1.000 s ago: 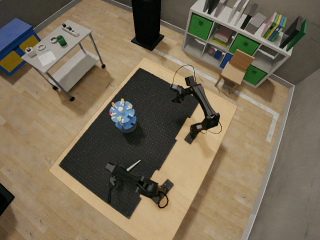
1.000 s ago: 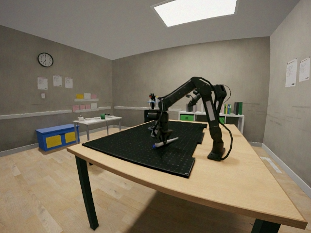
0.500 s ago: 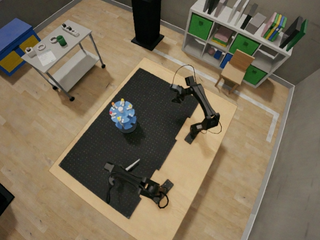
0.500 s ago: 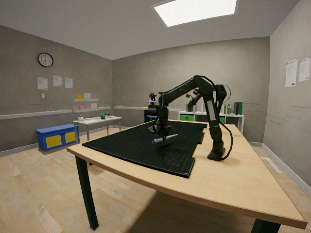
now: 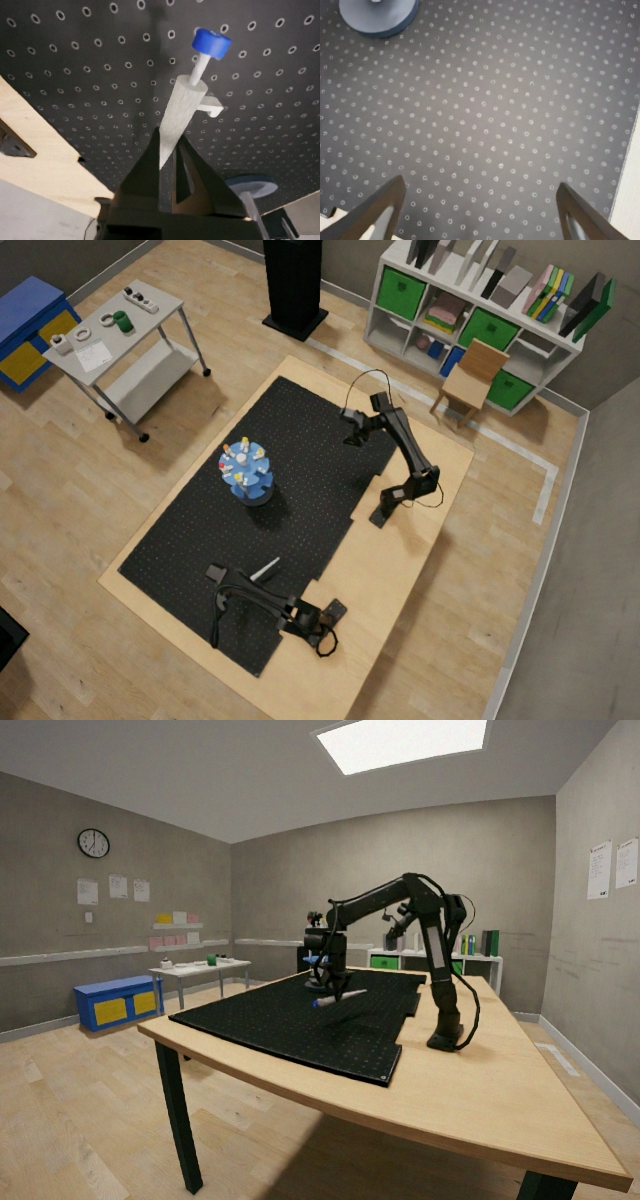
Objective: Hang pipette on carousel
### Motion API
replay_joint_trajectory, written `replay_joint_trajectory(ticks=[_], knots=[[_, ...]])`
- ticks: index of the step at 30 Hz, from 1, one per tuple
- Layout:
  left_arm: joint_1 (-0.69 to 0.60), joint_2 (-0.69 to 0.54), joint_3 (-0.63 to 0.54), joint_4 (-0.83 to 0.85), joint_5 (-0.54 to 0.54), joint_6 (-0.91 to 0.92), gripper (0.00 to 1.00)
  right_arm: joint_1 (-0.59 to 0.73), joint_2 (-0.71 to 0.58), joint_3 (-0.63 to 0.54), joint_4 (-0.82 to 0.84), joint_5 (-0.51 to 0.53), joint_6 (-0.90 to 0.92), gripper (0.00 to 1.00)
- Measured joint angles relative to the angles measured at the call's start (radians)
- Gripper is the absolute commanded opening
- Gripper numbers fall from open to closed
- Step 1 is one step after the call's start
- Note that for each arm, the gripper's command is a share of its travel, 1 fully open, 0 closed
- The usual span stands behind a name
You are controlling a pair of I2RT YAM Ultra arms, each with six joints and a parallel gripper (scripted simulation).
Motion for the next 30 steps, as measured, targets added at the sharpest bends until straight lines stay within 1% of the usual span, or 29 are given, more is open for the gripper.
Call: replay_joint_trajectory(ticks=[20, 30], knots=[[0.0, -0.013, 0.129, -0.138, 0.0, 0.0, 0.12, 0.0, 0.0, 0.0, 0.0, 0.0, 0.0, 1.0], [0.0, -0.013, 0.131, -0.156, 0.0, 0.0, 0.12, 0.0, 0.0, 0.0, 0.0, 0.0, 0.0, 1.0]])
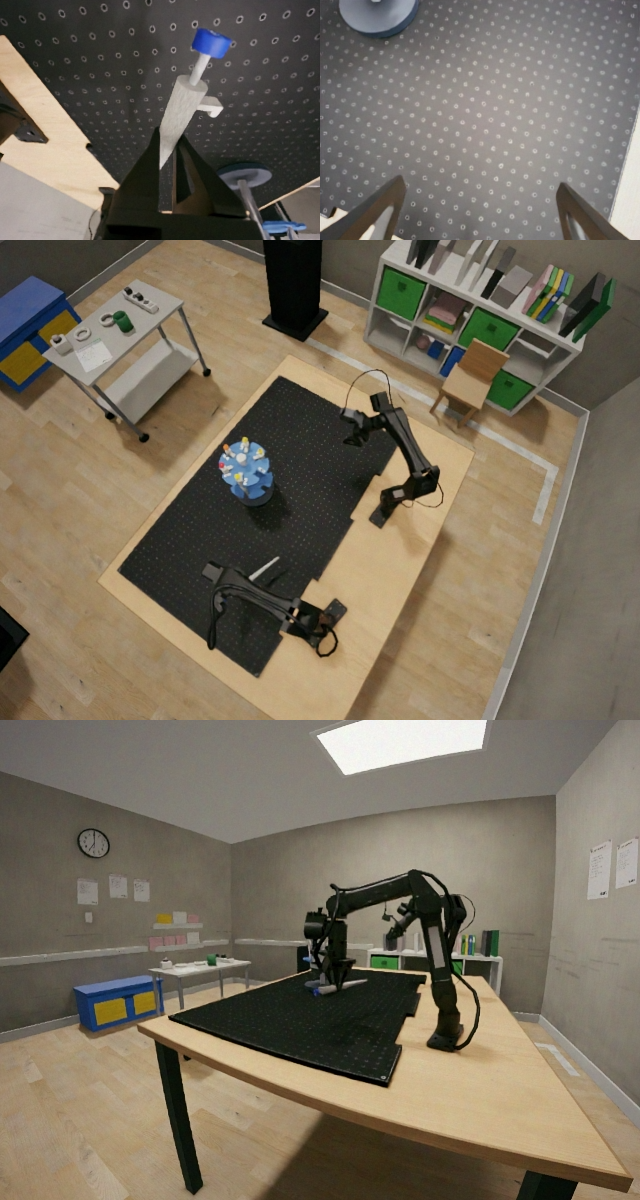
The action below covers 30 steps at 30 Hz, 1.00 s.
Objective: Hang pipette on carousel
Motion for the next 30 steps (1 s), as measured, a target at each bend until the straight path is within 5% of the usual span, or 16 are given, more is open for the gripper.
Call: replay_joint_trajectory(ticks=[30], knots=[[-0.226, -0.1, -0.099, -0.012, -0.003, -0.204, 0.12, 0.0, 0.0, 0.0, 0.0, 0.0, 0.0, 1.0]])
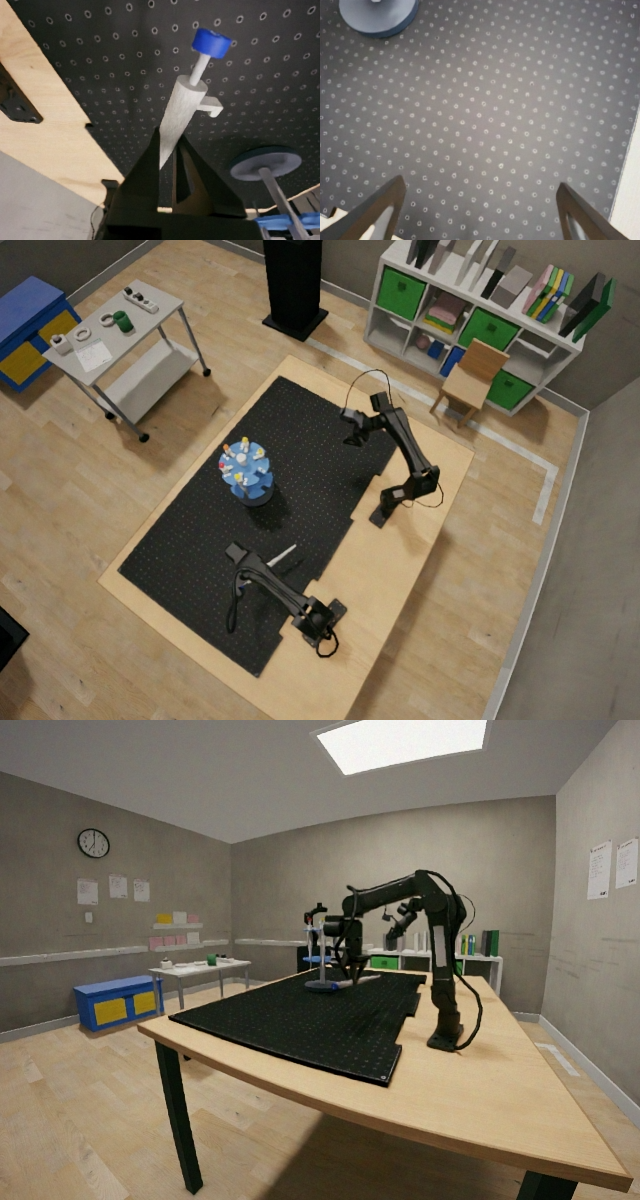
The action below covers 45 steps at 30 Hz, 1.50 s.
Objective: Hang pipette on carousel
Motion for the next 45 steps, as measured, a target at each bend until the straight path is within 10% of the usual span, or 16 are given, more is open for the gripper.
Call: replay_joint_trajectory(ticks=[45], knots=[[-0.449, 0.005, 0.018, -0.006, 0.0, -0.441, 0.12, 0.0, 0.0, 0.0, 0.0, 0.0, 0.0, 1.0]])
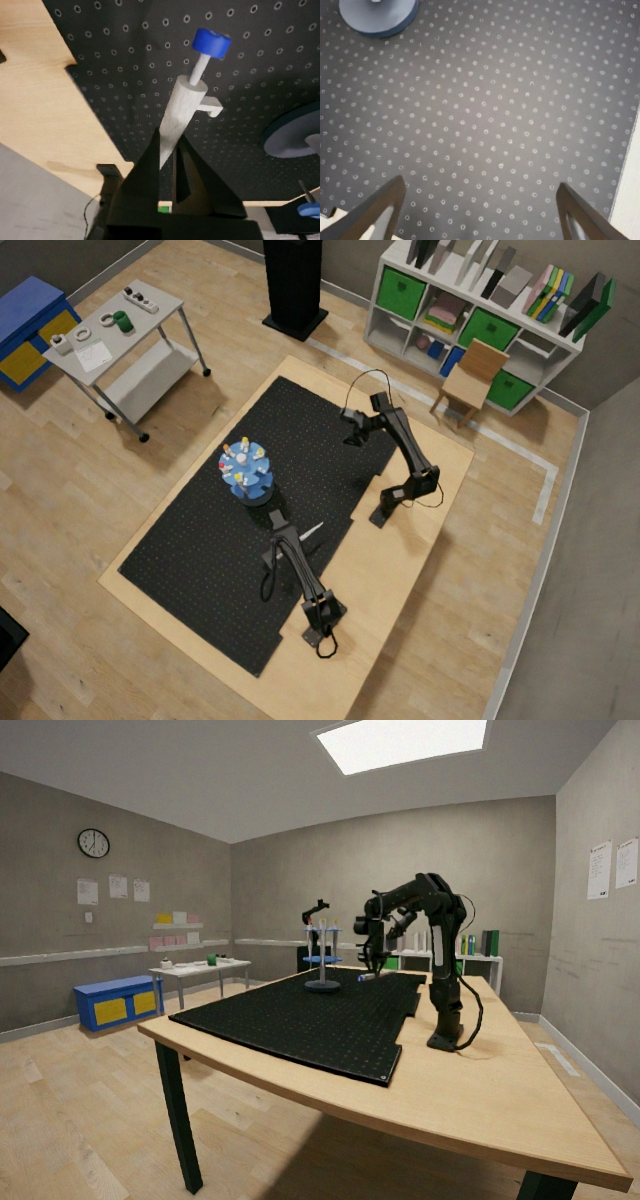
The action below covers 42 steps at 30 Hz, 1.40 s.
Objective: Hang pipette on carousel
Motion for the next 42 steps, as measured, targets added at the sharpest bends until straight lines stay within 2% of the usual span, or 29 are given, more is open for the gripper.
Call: replay_joint_trajectory(ticks=[16, 21, 42], knots=[[-0.142, 0.054, 0.068, -0.01, 0.0, -0.144, 0.12, 0.0, 0.0, 0.0, 0.0, 0.0, 0.0, 1.0], [-0.174, 0.068, 0.086, -0.012, 0.001, -0.132, 0.12, 0.0, 0.0, 0.0, 0.0, 0.0, 0.0, 1.0], [-0.172, 0.063, 0.086, -0.019, 0.0, 0.338, 0.12, 0.0, 0.0, 0.0, 0.0, 0.0, 0.0, 1.0]])
